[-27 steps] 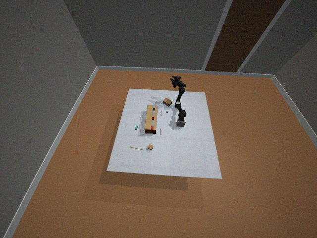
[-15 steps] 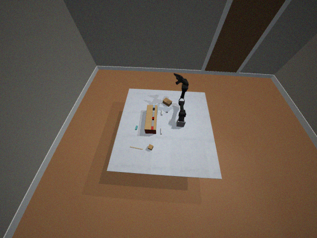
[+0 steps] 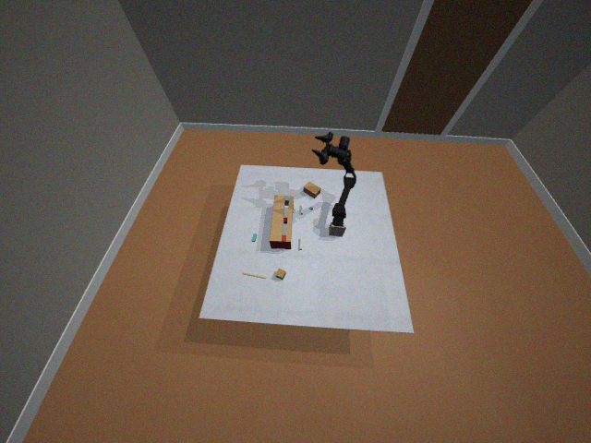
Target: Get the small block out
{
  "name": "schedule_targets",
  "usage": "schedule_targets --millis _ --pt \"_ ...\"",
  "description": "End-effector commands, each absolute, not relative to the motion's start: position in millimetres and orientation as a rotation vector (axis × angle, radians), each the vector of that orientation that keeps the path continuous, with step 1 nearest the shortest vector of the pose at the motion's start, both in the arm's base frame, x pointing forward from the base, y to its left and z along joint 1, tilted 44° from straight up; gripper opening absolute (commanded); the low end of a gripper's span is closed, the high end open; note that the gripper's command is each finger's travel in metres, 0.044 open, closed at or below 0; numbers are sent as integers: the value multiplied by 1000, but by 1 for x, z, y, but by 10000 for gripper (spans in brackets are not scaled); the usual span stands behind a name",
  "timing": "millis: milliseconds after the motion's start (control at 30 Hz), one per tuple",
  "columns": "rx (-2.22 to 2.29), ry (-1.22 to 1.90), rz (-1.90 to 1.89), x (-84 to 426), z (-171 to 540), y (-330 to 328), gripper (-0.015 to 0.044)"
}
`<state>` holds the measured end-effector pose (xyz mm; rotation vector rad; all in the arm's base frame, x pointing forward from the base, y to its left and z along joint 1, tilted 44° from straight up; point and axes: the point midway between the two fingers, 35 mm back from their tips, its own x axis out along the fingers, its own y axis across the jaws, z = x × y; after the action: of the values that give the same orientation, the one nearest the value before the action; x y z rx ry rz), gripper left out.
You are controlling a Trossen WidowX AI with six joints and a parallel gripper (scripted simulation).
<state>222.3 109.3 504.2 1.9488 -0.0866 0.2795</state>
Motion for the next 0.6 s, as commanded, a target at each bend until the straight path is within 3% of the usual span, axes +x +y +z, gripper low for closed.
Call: schedule_targets --millis 0,300,567 --pt "1752 -20 92 267 461 125 400" --pt "1410 207 -407 352 335 103 400" --pt "1190 428 -831 376 230 39 400"
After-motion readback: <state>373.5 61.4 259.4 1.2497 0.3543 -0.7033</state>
